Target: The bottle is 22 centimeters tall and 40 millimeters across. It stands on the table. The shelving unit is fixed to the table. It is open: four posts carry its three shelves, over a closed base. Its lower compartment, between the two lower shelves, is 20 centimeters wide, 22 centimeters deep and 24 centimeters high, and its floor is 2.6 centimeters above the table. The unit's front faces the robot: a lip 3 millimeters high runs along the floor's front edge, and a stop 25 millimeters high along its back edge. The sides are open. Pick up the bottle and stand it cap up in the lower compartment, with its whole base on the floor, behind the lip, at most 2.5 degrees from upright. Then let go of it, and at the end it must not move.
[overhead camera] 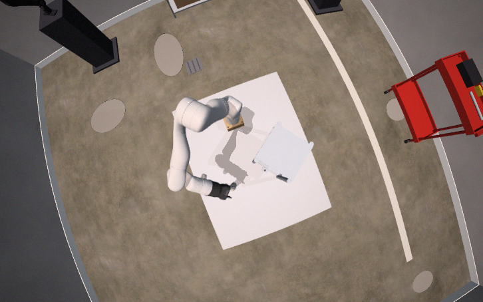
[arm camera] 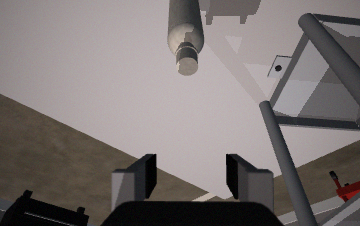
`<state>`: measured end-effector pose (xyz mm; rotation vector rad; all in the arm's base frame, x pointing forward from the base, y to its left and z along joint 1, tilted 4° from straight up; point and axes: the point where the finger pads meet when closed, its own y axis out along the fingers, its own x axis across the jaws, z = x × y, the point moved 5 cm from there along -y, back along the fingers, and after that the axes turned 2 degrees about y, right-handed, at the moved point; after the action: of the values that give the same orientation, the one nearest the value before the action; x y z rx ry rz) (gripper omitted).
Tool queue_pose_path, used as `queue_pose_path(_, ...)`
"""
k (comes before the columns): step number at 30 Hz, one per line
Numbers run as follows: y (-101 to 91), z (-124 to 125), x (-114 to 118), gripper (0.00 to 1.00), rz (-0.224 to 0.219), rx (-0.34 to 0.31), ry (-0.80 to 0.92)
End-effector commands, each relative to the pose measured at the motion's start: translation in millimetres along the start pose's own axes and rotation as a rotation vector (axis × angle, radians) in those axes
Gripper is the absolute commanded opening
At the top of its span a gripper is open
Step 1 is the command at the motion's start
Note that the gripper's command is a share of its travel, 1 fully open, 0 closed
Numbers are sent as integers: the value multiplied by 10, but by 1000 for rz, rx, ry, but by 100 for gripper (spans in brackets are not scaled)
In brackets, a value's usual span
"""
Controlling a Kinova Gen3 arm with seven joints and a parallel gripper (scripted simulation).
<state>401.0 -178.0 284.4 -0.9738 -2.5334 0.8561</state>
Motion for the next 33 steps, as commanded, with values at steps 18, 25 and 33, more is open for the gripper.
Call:
queue_pose_path(18, 201, 513, -73, 100, -86, -568, -49)
queue_pose_path(25, 269, 593, -82, 100, -104, -683, -64)
queue_pose_path(33, 296, 625, -84, 100, -110, -727, -69)
